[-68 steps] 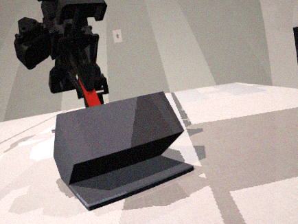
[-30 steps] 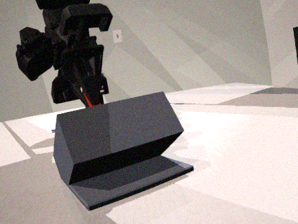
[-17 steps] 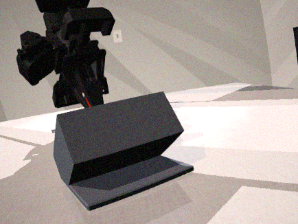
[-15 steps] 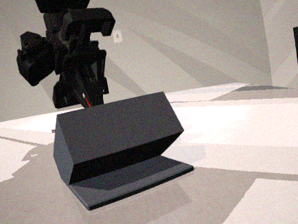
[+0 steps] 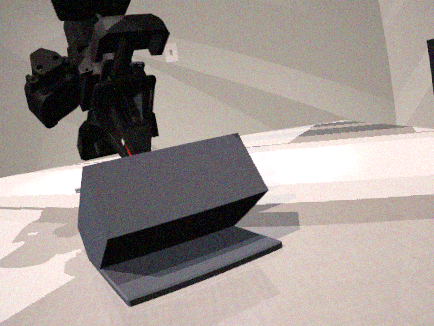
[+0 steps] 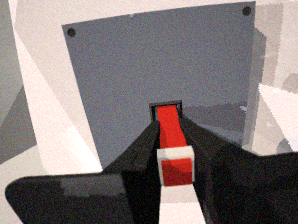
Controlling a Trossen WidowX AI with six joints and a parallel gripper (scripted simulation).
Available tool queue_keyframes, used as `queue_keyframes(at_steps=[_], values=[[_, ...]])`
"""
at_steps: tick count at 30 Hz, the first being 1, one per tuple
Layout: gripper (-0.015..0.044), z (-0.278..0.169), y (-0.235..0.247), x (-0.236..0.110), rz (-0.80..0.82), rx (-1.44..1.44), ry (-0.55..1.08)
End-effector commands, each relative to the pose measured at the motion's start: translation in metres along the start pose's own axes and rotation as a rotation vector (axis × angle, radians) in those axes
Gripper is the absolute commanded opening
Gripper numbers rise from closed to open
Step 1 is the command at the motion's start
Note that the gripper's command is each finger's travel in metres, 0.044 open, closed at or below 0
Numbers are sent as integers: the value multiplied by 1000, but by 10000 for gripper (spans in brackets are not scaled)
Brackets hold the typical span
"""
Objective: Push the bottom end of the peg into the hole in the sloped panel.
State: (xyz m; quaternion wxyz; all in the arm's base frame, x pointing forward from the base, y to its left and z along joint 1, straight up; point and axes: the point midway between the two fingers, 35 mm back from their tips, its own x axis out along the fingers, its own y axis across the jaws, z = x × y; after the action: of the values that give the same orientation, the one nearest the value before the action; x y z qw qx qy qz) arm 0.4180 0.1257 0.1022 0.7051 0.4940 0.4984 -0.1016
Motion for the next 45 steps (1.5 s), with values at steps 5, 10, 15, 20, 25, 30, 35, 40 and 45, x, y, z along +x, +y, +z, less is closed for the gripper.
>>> queue_keyframes(at_steps=[5,10,15,20,25,30,35,40,45], values=[[131,0,0,0,0,0,0],[262,0,0,0,0,0,0],[394,0,0,-2,0,0,0],[440,1,1,-10,-1,1,-1],[440,1,2,-20,-1,2,-1],[440,2,2,-29,-2,2,-2],[440,2,2,-39,-3,3,-3],[440,3,2,-48,-4,4,-3],[440,3,2,-58,-5,5,-4]])
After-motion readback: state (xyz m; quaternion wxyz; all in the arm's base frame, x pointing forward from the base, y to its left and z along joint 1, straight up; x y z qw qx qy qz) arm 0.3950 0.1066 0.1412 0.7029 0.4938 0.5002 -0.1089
